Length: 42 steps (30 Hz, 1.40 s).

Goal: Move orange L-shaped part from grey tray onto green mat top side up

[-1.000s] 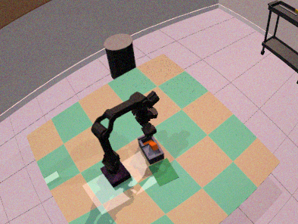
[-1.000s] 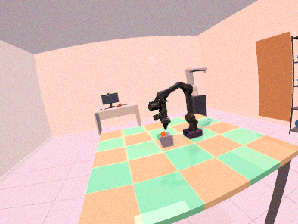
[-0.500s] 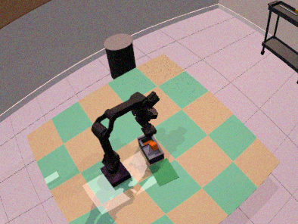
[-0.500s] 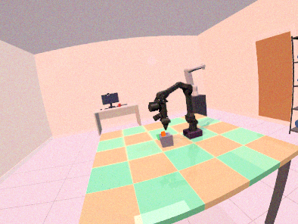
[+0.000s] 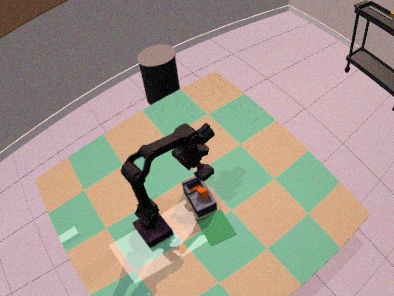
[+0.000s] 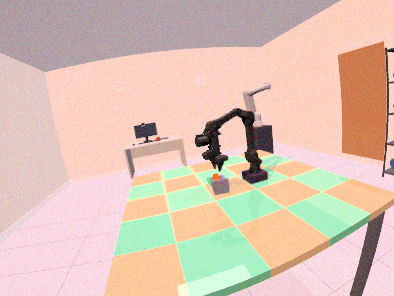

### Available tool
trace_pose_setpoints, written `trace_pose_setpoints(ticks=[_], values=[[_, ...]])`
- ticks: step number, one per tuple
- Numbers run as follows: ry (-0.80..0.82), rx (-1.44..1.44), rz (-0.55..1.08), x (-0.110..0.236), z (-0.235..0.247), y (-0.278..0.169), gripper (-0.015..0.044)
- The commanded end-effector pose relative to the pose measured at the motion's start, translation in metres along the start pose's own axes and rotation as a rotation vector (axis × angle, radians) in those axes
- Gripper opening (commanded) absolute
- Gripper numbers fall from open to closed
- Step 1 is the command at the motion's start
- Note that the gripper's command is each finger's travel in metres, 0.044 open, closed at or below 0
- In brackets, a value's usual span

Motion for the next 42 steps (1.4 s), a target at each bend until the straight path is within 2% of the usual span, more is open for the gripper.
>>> trace_pose_setpoints(ticks=[1, 13, 24, 32, 42], values=[[-0.001, 0.302, 0.005, 0.001, -0.015, -0.005, 0.0280], [0.003, 1.252, 0.018, 0.003, -0.059, -0.022, 0.0280], [0.003, 1.266, 0.019, 0.003, -0.059, -0.022, 0.0280], [0.004, 1.266, 0.019, -0.026, -0.059, -0.023, 0.0280], [0.003, 1.266, 0.019, -0.038, -0.060, -0.022, 0.0280]])
Point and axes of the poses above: the point midway between the two fingers, 35 mm back from their tips, its own x axis back along the fingers, its own z axis across the jaws, y = z × x, the point moved 2 cm from there along x, back along the fingers, and after that the axes turned 8 degrees about x, right-handed, at the moved point
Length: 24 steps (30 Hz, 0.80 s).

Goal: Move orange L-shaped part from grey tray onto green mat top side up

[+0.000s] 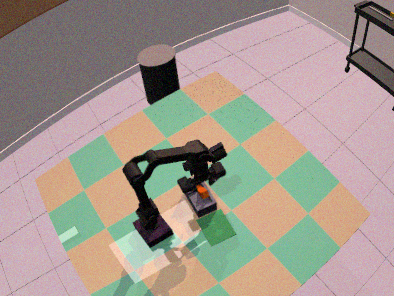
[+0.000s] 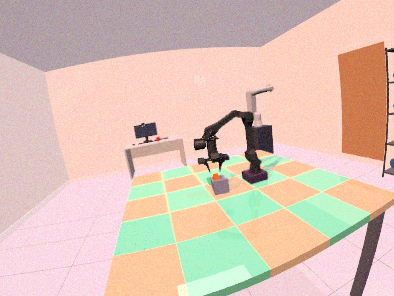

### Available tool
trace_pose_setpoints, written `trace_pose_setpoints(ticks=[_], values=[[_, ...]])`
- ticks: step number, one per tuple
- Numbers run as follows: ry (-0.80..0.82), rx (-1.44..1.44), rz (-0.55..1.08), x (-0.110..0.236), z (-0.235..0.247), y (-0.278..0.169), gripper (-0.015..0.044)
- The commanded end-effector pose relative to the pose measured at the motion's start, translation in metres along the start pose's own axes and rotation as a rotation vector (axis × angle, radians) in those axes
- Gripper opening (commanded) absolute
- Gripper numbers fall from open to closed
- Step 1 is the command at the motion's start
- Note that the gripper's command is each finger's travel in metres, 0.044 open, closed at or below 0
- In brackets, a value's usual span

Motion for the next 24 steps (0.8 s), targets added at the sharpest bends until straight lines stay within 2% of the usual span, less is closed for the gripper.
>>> trace_pose_setpoints(ticks=[1, 24], values=[[0.007, 0.004, 0.002, -0.007, 0.001, 0.000, 0.0280], [0.007, 0.004, 0.002, -0.043, 0.003, 0.000, 0.0280]])
Point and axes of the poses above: the point midway between the two fingers, 35 mm back from their tips, its own x axis back along the fingers, its own z axis across the jaws, y = z × x, the point moved 2 cm from there along x, back along the fingers, and after that the axes turned 8 degrees about x, right-handed, at the moved point
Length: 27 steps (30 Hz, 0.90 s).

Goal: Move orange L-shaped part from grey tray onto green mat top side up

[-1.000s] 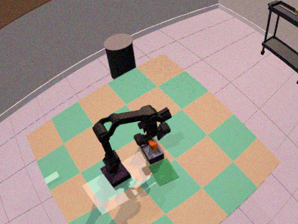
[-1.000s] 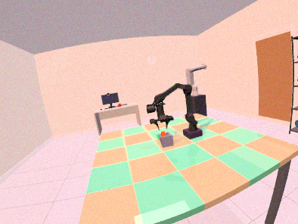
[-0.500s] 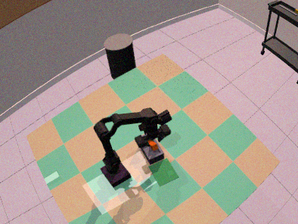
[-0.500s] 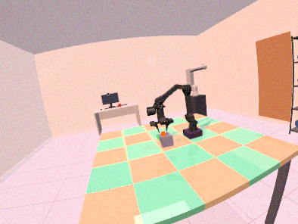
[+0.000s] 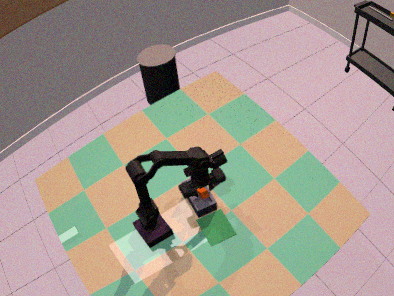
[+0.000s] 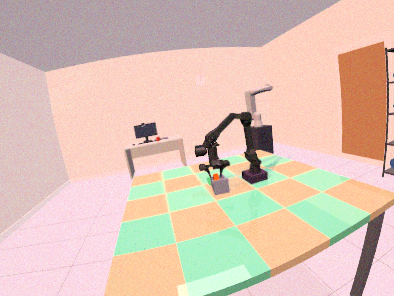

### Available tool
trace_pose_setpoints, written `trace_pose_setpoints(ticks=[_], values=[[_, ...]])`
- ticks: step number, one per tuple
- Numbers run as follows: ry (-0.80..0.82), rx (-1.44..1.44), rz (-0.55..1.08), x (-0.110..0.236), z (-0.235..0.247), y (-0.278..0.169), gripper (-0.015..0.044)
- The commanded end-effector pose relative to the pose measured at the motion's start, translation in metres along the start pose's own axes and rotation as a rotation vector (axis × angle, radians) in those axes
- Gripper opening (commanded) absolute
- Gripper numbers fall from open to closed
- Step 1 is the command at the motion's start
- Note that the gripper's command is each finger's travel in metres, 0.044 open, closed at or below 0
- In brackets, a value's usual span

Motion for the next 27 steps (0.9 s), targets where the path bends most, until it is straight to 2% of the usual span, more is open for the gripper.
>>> trace_pose_setpoints(ticks=[1, 6, 16, 19, 27], values=[[0.003, 0.003, 0.003, -0.0046, 0.0015, -0.0003, 0.0280], [0.001, 0.000, 0.000, -0.0012, 0.0003, 0.0000, 0.0149], [0.001, 0.000, 0.000, -0.0012, 0.0003, 0.0000, 0.0082], [0.001, 0.000, 0.000, -0.0012, 0.0003, 0.0000, 0.0003], [0.001, 0.000, 0.000, 0.0013, 0.0003, 0.0000, 0.0000]])
Point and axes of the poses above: the point midway between the two fingers, 35 mm back from their tips, its own x axis back along the fingers, its own z axis across the jaws, y = z × x, the point moved 2 cm from there along x, back along the fingers, and after that the axes turned 8 degrees about x, right-handed, at the moved point
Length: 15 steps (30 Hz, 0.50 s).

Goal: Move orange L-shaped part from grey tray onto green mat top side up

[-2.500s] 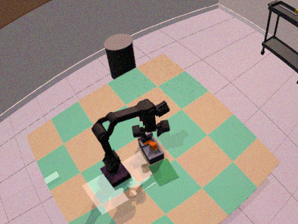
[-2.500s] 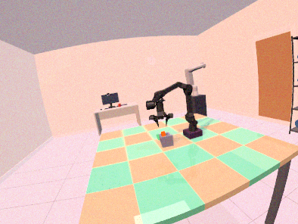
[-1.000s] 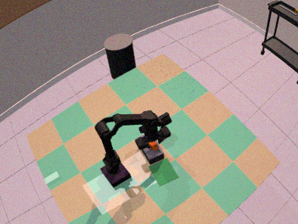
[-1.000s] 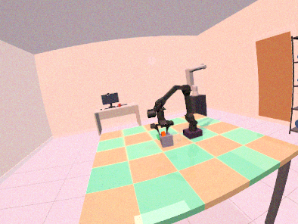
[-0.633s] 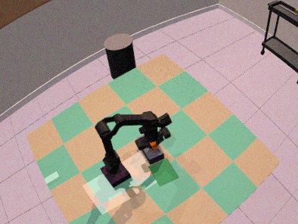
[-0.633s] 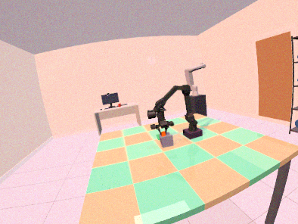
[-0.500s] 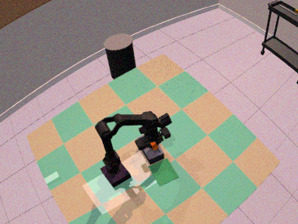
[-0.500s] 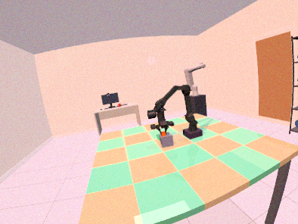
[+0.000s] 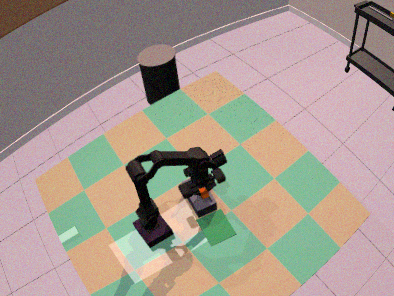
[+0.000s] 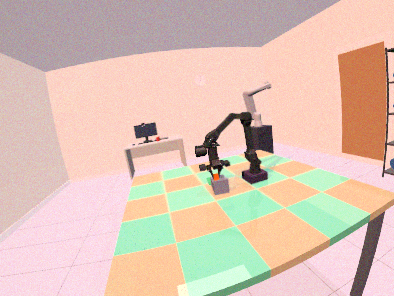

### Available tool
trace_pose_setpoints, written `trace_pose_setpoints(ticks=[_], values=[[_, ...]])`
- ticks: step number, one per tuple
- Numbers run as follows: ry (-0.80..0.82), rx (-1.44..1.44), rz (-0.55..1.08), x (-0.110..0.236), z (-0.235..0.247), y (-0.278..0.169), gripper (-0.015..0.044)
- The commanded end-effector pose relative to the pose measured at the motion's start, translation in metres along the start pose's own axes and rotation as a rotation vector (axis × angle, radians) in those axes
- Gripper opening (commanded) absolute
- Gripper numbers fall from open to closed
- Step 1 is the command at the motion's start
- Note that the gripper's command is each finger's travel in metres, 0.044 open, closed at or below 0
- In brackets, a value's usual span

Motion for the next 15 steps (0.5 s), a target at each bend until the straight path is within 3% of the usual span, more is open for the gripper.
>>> trace_pose_setpoints(ticks=[1, 15], values=[[-0.004, 0.000, 0.001, 0.004, -0.001, 0.000, 0.0000], [-0.002, 0.002, 0.003, 0.026, 0.000, 0.000, 0.0000]])
Point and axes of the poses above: the point midway between the two fingers, 35 mm back from their tips, its own x axis back along the fingers, its own z axis across the jaws, y = z × x, the point moved 2 cm from there along x, back along the fingers, and after that the axes turned 8 degrees about x, right-handed, at the moved point
